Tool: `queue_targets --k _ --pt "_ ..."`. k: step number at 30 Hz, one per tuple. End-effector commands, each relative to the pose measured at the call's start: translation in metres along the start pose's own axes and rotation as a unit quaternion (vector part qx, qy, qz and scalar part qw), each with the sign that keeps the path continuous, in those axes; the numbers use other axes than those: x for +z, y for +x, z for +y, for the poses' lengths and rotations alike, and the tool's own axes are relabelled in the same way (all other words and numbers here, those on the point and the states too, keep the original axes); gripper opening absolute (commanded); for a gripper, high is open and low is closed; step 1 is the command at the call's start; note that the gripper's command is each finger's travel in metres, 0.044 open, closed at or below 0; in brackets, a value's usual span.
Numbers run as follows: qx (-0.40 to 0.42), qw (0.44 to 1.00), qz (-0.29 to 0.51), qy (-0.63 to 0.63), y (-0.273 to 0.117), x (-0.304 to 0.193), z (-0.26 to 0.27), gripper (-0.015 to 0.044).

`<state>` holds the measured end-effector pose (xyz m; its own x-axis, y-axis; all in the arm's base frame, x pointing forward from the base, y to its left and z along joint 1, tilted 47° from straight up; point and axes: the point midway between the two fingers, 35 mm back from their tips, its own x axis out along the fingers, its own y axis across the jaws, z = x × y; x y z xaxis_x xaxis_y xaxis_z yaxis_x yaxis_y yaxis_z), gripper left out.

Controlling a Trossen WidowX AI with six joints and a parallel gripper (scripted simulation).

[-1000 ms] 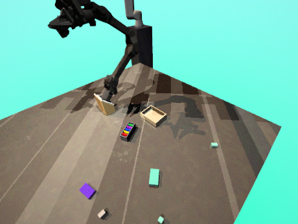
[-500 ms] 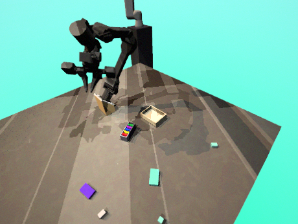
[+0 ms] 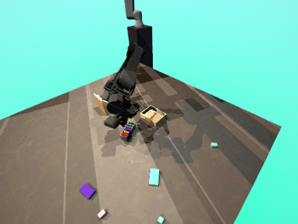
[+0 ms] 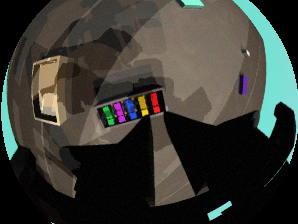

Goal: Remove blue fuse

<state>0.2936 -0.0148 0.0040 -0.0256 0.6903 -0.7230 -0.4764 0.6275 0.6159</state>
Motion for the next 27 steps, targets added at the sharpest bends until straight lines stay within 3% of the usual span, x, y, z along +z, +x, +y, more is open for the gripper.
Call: queue_targets --k 1,27 --pt "0.04 0.998 0.023 -0.045 0.021 -0.005 0.019 0.0064" --pt "0.041 0.998 0.023 -0.045 0.04 -0.007 0.024 0.0064"
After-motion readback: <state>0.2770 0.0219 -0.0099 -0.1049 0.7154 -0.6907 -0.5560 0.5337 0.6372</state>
